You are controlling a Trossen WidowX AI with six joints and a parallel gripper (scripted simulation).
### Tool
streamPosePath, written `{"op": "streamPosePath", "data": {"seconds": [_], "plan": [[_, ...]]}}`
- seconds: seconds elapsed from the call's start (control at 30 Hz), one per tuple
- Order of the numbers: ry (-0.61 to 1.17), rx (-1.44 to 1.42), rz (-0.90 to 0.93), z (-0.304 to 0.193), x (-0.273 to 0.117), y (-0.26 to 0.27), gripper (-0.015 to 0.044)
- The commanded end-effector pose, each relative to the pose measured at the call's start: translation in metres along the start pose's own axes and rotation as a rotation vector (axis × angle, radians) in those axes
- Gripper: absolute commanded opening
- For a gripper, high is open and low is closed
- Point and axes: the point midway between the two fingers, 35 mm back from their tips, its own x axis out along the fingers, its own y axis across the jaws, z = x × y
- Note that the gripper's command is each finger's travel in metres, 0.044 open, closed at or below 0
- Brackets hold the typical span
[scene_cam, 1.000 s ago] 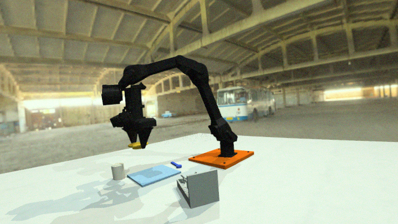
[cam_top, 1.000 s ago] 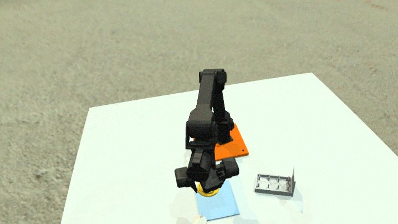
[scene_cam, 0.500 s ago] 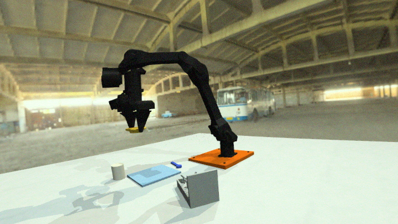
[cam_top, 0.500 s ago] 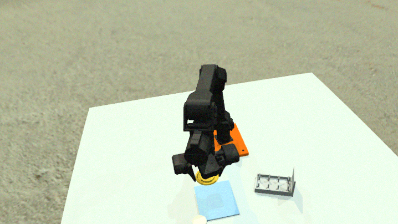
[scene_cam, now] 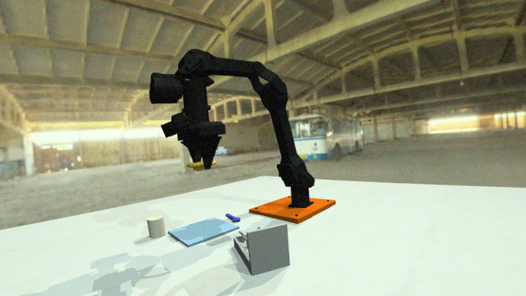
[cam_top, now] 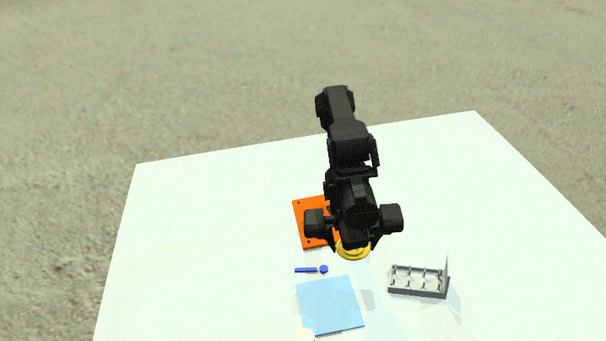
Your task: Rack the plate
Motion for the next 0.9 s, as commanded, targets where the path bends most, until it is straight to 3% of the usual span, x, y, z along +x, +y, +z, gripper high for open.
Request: {"op": "streamPosePath", "data": {"seconds": [0.0,0.13,0.43,0.87], "plan": [[-0.016,0.124,0.008,-0.033,-0.006,0.038,0.0],[-0.005,0.236,0.009,-0.066,-0.002,0.065,0.0],[-0.004,0.233,0.023,-0.065,0.0,0.068,0.0],[-0.04,0.056,0.307,-0.035,0.047,0.093,0.0]]}}
